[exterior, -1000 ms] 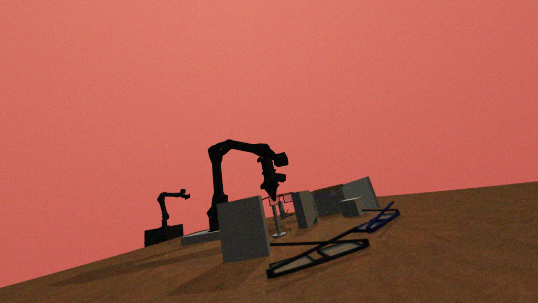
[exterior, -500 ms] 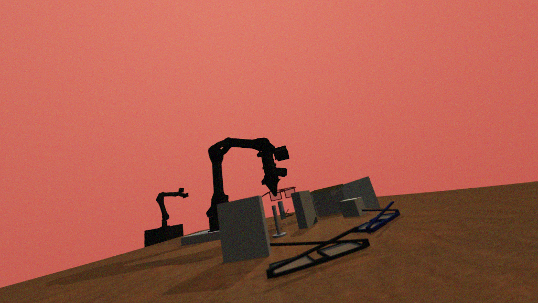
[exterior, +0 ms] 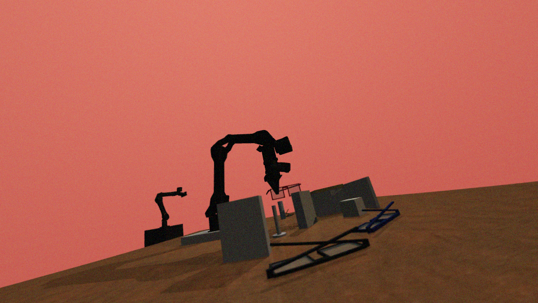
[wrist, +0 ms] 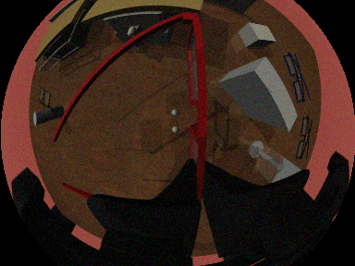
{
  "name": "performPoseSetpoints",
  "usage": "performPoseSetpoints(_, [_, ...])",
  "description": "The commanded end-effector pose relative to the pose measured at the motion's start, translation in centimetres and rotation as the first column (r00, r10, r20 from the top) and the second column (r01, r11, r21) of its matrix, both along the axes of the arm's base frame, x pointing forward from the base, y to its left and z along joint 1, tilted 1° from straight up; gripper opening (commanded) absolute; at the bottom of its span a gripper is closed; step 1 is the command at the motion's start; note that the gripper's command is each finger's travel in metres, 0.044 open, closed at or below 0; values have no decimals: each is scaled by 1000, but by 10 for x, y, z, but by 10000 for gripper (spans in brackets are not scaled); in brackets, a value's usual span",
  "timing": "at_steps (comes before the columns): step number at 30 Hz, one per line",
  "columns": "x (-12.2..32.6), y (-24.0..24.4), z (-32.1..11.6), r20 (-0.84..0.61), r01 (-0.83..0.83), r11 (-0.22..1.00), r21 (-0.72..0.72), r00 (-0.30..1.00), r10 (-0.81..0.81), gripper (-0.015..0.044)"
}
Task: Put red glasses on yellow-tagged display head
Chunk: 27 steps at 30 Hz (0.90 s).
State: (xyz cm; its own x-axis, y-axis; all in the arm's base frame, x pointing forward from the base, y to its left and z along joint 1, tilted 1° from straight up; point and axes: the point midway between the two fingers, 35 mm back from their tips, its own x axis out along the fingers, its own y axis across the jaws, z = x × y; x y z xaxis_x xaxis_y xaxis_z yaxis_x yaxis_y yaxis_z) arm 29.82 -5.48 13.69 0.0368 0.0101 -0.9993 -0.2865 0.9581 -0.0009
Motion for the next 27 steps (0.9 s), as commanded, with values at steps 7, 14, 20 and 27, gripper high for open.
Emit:
performPoseSetpoints(7, [1,-55,-1,-5,85,996,2,996,-85,0])
performPoseSetpoints(14, [-6,-96,-2,-6,146,989,1,989,-146,0])
performPoseSetpoints(20, [-16,-131,-3,-7,198,980,0,980,-198,0])
performPoseSetpoints(27, [-33,-170,-4,-8,258,966,-1,966,-258,0])
